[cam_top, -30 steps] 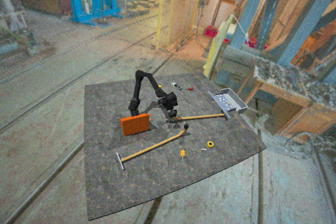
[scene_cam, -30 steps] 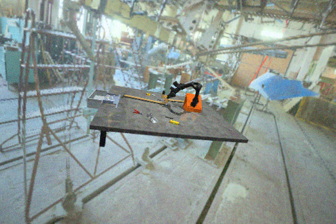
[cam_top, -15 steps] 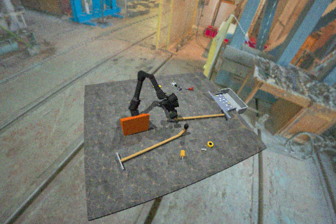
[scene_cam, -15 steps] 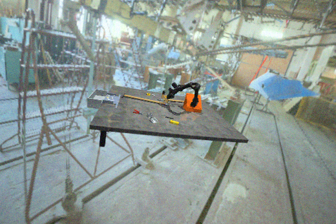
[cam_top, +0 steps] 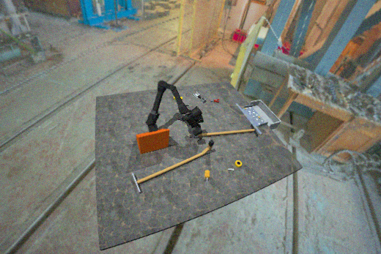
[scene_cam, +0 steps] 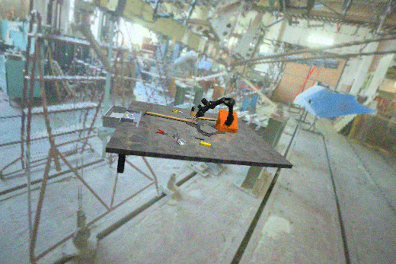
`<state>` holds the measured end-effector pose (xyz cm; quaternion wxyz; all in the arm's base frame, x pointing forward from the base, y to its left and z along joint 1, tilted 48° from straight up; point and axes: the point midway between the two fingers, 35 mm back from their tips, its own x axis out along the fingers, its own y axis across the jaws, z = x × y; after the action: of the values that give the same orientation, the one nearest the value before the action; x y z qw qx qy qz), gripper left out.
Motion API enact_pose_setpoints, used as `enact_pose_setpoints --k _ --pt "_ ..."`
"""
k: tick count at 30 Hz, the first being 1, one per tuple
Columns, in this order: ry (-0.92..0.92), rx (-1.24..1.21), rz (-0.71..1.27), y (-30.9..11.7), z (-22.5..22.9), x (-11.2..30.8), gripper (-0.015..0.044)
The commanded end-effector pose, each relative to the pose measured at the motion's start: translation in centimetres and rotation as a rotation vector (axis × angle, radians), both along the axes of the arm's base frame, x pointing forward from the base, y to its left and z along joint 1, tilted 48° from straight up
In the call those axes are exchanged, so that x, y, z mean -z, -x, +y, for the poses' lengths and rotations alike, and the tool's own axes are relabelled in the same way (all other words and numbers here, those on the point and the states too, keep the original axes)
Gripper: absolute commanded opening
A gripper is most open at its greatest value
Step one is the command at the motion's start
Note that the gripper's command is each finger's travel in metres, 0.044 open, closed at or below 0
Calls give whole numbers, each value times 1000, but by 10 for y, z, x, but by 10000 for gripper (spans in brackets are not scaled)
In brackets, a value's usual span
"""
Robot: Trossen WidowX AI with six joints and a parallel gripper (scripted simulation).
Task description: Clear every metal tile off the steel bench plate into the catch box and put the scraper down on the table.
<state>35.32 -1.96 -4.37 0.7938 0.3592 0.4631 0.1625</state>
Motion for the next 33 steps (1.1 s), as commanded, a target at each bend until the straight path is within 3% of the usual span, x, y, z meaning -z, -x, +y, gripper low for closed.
enact_pose_setpoints --k 1,8,15,17,33 --pt "0 -2 -1 0 0 -1 282" --pt "0 -2 -1 0 0 -1 99" --pt "0 -2 -1 0 0 -1 52" --pt "0 -1 -1 0 0 -1 0" --pt "-4 -13 -14 -2 6 -10 0"
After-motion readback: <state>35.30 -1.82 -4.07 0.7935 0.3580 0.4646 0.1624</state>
